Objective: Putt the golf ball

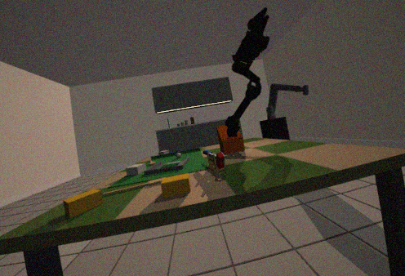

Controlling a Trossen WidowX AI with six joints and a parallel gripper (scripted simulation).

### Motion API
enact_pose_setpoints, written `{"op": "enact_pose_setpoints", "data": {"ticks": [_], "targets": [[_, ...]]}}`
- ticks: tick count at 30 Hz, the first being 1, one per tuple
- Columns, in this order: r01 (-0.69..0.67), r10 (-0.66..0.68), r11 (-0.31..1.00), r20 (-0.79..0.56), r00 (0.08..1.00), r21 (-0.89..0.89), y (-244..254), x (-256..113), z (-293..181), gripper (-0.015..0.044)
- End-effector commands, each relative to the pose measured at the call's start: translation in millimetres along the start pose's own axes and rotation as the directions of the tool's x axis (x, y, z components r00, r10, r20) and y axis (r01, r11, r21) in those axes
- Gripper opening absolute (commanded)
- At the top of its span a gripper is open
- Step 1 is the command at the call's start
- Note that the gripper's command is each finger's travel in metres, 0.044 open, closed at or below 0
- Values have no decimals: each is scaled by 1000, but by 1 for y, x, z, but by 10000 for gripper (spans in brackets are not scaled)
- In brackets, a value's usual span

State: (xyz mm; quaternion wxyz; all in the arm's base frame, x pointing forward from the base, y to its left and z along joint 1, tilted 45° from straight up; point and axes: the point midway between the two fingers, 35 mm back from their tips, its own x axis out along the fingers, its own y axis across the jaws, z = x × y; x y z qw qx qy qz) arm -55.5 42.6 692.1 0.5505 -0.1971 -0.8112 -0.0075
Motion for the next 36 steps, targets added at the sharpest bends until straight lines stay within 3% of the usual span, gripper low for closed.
{"op": "enact_pose_setpoints", "data": {"ticks": [1, 9, 15, 26, 31, 36], "targets": [[-4, 4, 1000, -3, 1000, 1, 1, 0, -1, 426], [-226, 239, 969, -152, 959, 95, 78, -25, -58, 440], [-436, 475, 879, -276, 835, 193, 150, -68, -109, 440], [-682, 840, 542, -340, 423, 491, 268, -205, -165, 440], [-685, 938, 342, -276, 210, 643, 304, -279, -167, 440], [-605, 989, 121, -146, 7, 787, 329, -358, -153, 440]]}}
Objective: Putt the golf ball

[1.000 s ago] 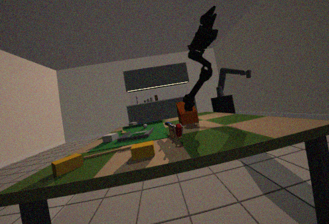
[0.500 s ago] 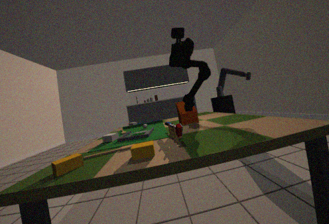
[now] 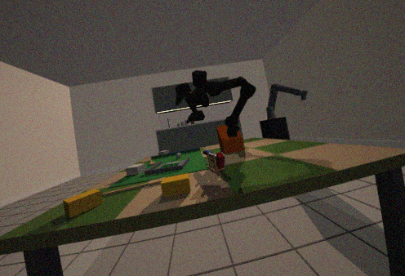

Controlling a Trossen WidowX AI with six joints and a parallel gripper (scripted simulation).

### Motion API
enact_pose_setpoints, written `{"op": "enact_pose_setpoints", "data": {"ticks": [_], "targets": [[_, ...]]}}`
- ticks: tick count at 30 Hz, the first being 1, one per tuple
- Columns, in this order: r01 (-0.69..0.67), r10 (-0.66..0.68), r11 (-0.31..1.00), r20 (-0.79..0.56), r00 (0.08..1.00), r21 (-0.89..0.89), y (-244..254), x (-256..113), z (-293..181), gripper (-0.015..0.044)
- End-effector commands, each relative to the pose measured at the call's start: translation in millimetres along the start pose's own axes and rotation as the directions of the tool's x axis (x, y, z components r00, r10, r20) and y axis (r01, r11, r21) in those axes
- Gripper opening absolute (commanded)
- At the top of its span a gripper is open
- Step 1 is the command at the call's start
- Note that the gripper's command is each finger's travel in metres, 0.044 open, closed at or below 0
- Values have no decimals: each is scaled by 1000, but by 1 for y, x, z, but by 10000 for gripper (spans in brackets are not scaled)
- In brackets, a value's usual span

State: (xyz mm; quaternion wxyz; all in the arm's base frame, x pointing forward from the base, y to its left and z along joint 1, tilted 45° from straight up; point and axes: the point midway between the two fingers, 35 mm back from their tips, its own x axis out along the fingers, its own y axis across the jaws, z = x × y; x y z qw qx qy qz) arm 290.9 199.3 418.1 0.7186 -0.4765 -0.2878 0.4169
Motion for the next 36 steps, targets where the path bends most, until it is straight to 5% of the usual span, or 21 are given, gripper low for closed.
{"op": "enact_pose_setpoints", "data": {"ticks": [1, 10, 16, 36], "targets": [[-197, 202, 972, -31, 979, 126, 60, 4, -36, 440], [-537, 572, 693, 85, 815, 481, 193, -27, -73, 440], [-625, 658, 406, 261, 706, 667, 252, -64, -65, 440], [-626, 658, 396, 268, 704, 672, 273, -53, -63, 440]]}}
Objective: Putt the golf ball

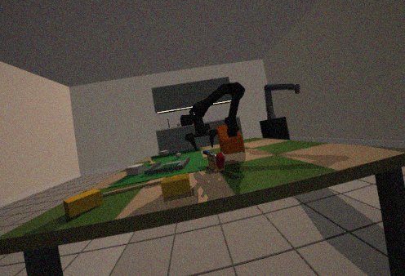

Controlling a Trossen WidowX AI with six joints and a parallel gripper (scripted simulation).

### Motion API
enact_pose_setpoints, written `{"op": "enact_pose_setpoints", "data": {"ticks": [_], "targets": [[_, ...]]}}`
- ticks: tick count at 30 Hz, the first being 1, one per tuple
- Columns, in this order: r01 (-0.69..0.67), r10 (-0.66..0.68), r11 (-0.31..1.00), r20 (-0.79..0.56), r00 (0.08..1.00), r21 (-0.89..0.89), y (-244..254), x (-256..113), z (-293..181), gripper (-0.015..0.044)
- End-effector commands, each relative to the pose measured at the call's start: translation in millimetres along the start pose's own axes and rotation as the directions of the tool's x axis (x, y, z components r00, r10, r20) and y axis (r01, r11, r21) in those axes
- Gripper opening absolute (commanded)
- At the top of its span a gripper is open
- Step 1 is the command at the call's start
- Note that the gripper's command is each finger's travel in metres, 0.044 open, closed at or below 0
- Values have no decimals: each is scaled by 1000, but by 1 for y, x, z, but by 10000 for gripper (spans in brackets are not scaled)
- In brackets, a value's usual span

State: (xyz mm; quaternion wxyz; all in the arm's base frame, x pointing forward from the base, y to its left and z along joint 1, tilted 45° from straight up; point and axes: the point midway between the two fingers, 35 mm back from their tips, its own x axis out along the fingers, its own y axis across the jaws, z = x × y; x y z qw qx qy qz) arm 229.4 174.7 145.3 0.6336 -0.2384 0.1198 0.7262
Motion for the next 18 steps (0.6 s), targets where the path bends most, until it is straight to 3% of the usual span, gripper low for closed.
{"op": "enact_pose_setpoints", "data": {"ticks": [1, 18], "targets": [[-4, 4, 1000, 4, 1000, 6, 1, 6, -1, 440], [-4, 4, 1000, 5, 1000, 6, 2, 34, -8, 440]]}}
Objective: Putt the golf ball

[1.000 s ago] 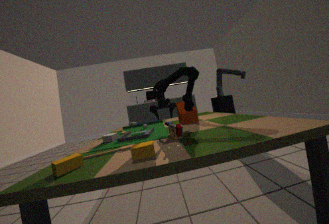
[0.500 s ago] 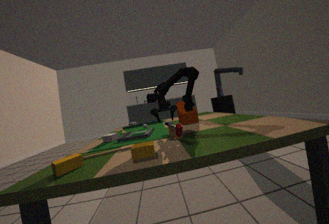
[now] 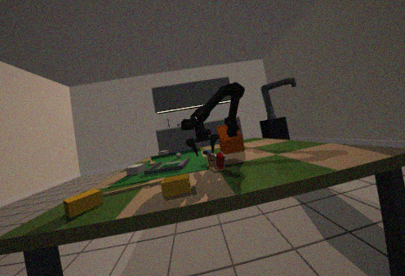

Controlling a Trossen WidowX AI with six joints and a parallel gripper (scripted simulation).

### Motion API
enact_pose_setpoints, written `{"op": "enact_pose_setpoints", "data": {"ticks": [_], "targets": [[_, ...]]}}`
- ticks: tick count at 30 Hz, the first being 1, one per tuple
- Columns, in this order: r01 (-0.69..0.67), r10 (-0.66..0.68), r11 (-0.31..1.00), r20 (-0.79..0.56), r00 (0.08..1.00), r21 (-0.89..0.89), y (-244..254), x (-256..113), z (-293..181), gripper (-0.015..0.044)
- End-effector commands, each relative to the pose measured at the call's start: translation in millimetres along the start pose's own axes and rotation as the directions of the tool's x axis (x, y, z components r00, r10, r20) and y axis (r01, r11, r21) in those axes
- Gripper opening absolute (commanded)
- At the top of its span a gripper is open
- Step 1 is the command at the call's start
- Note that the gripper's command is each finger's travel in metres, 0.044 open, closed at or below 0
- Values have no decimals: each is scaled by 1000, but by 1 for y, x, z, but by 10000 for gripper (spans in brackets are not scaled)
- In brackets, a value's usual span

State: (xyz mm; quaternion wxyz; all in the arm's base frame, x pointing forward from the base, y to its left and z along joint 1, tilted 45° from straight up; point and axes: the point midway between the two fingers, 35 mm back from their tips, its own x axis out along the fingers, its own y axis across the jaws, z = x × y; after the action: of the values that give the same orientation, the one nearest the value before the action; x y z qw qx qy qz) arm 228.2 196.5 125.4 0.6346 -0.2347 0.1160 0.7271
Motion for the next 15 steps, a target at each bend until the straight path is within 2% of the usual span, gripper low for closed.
{"op": "enact_pose_setpoints", "data": {"ticks": [1, 15], "targets": [[-5, 5, 1000, -6, 1000, 6, 1, 7, -3, 440], [-5, 5, 1000, -4, 1000, 6, 2, 23, -7, 440]]}}
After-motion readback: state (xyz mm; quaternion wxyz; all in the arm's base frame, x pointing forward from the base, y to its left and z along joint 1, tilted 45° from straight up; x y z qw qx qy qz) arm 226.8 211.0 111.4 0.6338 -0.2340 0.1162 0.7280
